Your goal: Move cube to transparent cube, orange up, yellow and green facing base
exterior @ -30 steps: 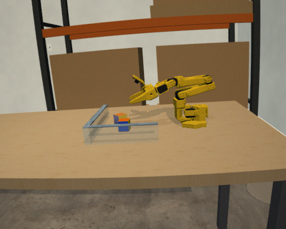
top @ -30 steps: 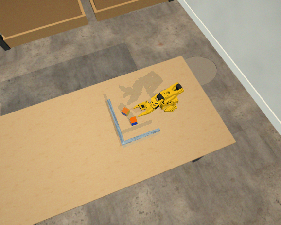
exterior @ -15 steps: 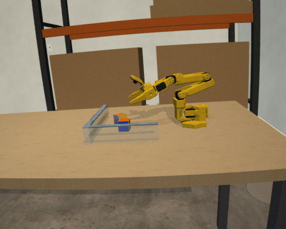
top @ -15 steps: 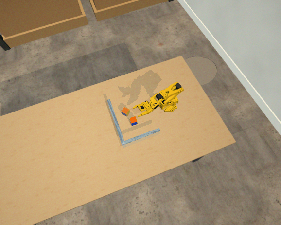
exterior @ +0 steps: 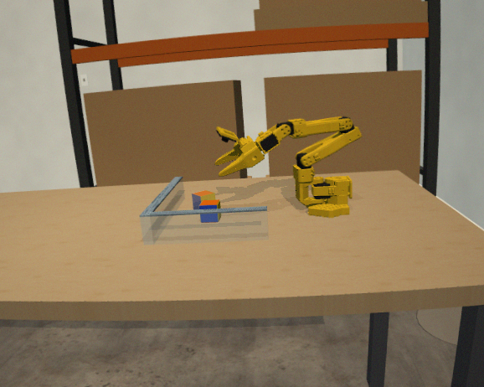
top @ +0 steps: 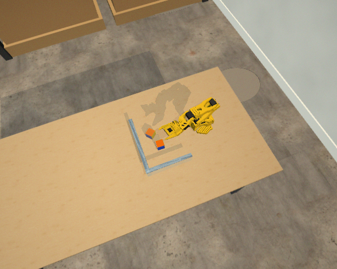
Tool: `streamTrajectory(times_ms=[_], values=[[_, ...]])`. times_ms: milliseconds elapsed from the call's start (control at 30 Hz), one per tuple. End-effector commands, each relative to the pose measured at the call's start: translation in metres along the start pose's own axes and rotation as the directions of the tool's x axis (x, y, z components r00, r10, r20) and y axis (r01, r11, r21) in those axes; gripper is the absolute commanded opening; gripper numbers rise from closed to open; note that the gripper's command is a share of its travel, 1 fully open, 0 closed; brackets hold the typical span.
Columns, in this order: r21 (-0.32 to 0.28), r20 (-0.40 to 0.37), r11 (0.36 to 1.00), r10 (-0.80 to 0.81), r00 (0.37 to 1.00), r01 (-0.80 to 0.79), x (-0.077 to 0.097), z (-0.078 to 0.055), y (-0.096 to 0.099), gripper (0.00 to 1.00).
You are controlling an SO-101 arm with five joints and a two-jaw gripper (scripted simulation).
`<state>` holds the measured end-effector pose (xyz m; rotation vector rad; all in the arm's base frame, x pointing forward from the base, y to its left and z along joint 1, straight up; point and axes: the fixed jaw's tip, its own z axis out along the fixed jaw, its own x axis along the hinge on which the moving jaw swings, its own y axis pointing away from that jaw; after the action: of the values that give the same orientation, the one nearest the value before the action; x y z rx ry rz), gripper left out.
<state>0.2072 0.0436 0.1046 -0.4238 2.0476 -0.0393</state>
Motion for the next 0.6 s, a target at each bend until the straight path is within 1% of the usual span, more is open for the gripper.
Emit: streamTrajectory(times_ms=[0,100,167,567], values=[[0.016,0.039,0.999,-0.036,0.999,0.036,-0.0202,-0.0032,-0.0062,0.35],[0.011,0.016,0.998,-0.064,0.998,0.063,-0.0200,-0.0026,-0.0064,0.35],[0.011,0.016,0.998,-0.064,0.998,0.063,-0.0200,-0.0026,-0.0064,0.35],[-0.026,-0.078,0.983,-0.181,0.980,0.179,-0.0189,0.0005,-0.0075,0.35]])
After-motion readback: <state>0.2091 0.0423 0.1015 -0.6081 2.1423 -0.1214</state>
